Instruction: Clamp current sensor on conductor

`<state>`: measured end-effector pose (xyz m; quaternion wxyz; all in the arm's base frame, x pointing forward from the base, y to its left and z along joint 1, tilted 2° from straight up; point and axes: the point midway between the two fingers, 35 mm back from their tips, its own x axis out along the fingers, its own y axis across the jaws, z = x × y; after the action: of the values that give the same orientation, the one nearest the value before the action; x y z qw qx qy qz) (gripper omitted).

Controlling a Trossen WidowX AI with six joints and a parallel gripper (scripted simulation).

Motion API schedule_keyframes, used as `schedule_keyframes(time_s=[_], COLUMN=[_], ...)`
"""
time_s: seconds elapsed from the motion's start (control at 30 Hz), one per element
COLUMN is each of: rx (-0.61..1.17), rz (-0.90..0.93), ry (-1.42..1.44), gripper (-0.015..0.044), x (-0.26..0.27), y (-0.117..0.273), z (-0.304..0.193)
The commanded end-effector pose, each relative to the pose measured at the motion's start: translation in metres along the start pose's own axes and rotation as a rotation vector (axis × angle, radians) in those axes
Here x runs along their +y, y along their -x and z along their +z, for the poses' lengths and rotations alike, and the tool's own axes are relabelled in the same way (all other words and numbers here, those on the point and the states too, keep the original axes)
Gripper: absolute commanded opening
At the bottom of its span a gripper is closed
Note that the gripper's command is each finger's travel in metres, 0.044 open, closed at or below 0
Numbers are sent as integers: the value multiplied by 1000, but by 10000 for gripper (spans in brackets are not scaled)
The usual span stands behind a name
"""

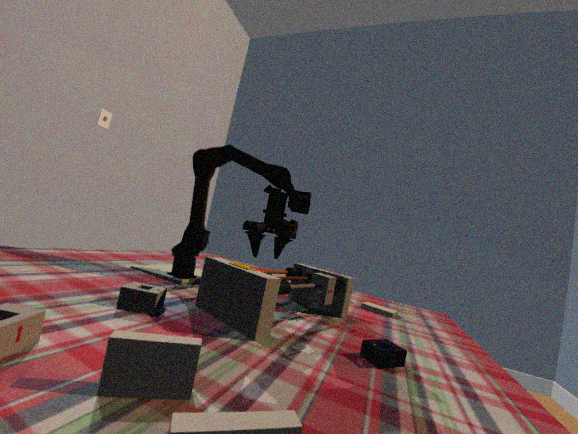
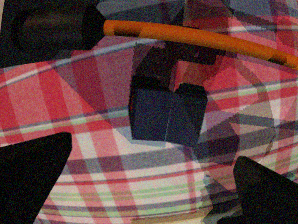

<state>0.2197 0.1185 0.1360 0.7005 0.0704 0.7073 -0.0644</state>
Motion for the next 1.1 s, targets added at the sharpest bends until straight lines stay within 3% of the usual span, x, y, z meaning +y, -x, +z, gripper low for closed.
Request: schedule_keyframes(time_s=[0.0,1.03,1.07], rx=[7,7,3], rz=[-2,-2,-2], ry=[-4,-4,0], gripper=[440,440,414], x=[0,-1,0], y=[-8,-55,-51], z=[-1,-2,-1])
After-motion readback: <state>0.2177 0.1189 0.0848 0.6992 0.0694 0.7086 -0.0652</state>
